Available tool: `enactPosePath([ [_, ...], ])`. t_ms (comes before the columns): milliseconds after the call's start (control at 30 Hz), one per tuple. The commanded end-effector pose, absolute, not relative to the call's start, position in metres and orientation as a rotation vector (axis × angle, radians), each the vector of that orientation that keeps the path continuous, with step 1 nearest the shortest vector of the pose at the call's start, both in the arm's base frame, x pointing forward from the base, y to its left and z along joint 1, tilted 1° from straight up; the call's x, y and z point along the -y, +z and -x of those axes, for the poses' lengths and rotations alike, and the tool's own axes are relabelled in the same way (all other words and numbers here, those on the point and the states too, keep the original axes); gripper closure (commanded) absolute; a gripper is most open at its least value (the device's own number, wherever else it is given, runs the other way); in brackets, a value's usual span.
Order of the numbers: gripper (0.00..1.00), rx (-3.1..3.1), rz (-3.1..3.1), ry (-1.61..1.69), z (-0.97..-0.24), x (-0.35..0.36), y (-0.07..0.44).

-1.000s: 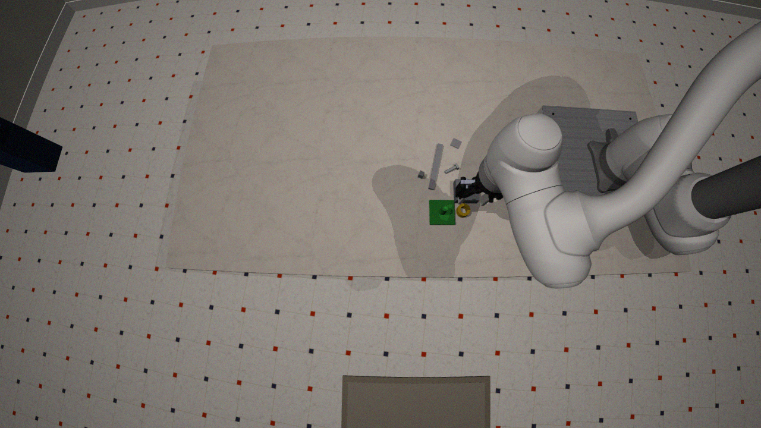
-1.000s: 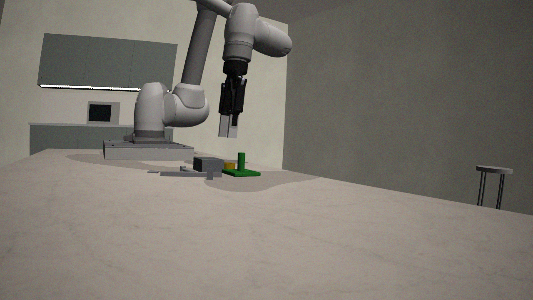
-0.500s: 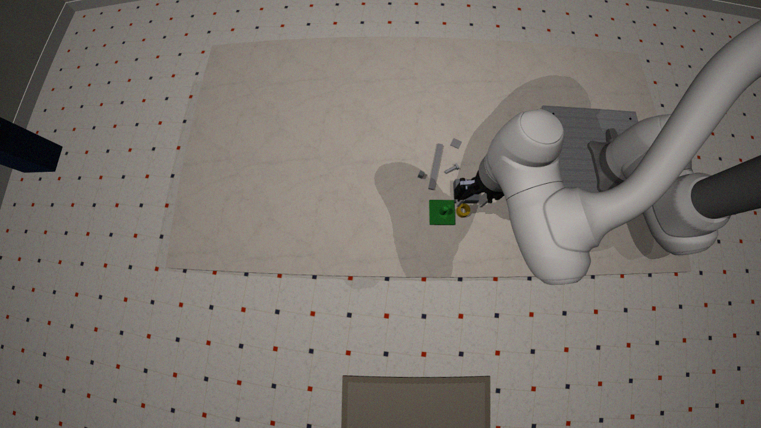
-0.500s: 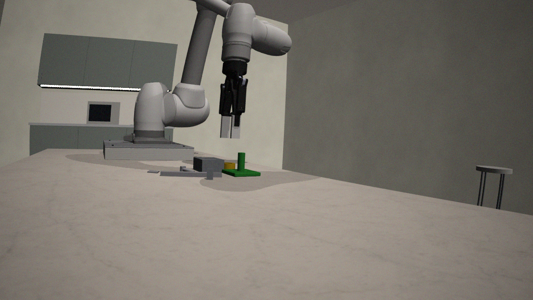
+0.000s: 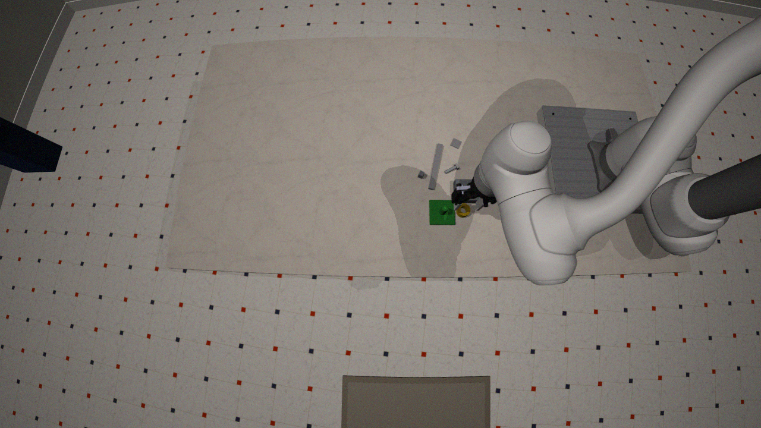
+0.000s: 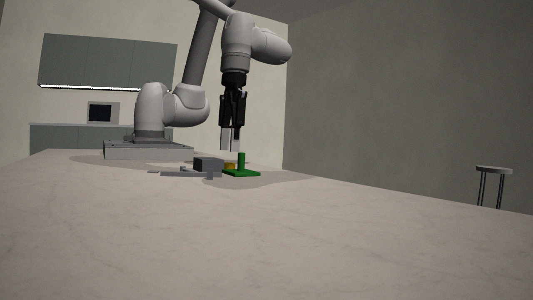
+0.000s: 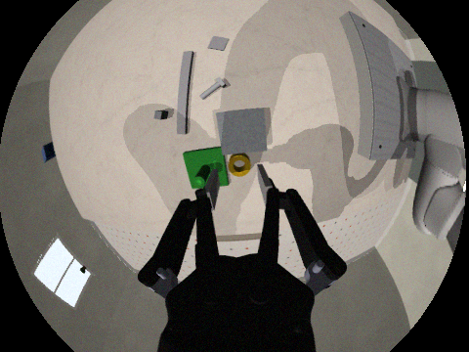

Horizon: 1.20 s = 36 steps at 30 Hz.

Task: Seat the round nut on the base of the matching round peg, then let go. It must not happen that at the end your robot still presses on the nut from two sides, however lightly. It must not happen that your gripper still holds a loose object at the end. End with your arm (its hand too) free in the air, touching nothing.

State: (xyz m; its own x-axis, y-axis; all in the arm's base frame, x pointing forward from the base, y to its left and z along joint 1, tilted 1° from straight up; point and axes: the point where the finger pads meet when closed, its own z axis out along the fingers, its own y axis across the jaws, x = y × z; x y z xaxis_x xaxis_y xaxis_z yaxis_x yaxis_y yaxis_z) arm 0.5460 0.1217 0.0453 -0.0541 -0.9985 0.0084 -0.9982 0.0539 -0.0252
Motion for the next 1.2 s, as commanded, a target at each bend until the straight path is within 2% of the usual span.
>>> enactPosePath([
  [0,0.60,-2.271,2.154,-0.032,-0.546,-0.122,0.025],
  [433,0.60,-2.270,2.156,-0.025,-0.544,-0.122,0.001],
  [467,1.00,-2.270,2.156,-0.025,-0.544,-0.122,0.001],
  [1167,1.00,-2.270,2.156,-0.025,-0.544,-0.122,0.001],
])
